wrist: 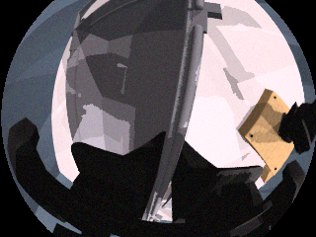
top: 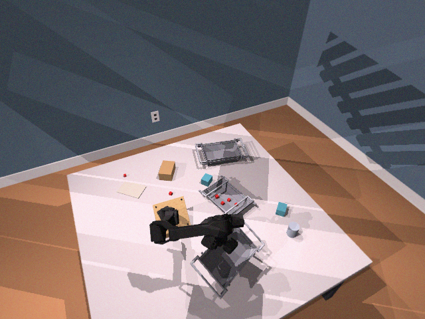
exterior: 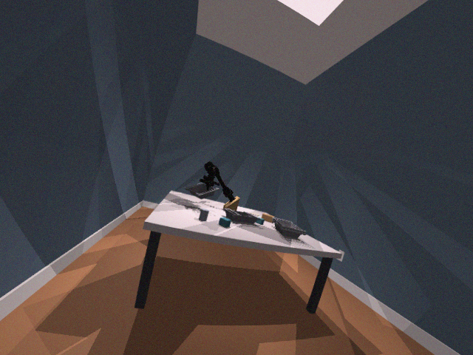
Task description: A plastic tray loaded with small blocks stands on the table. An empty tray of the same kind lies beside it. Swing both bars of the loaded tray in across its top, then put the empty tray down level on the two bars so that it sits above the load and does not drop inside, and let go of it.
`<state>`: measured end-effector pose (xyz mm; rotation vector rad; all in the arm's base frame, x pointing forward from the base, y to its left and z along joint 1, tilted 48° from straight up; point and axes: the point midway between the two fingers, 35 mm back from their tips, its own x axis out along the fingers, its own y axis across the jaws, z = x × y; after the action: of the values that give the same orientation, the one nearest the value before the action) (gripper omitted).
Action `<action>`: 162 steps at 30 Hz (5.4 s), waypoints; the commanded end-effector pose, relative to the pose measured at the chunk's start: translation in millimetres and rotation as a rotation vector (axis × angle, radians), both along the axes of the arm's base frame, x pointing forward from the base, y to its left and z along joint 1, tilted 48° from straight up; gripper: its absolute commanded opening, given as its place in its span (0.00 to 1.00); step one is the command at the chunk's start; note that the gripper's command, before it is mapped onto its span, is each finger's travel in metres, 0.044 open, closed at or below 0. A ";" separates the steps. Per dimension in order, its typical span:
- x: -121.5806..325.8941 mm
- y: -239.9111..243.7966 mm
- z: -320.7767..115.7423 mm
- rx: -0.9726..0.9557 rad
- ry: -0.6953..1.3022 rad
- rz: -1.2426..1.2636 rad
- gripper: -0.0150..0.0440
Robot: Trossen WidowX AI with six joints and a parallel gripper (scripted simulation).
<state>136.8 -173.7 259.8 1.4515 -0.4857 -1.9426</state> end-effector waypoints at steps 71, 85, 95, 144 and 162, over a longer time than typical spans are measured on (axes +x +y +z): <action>197.9 147.3 -158.0 0.212 0.864 0.890 0.25; 205.5 182.5 -193.7 0.218 1.014 1.008 0.25; 205.5 182.5 -193.7 0.218 1.014 1.008 0.25; 204.3 170.7 -206.0 0.218 1.013 1.008 0.25; 198.5 149.9 -225.1 0.217 1.013 1.008 0.25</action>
<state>332.9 -25.5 34.0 0.4358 0.7976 -1.5934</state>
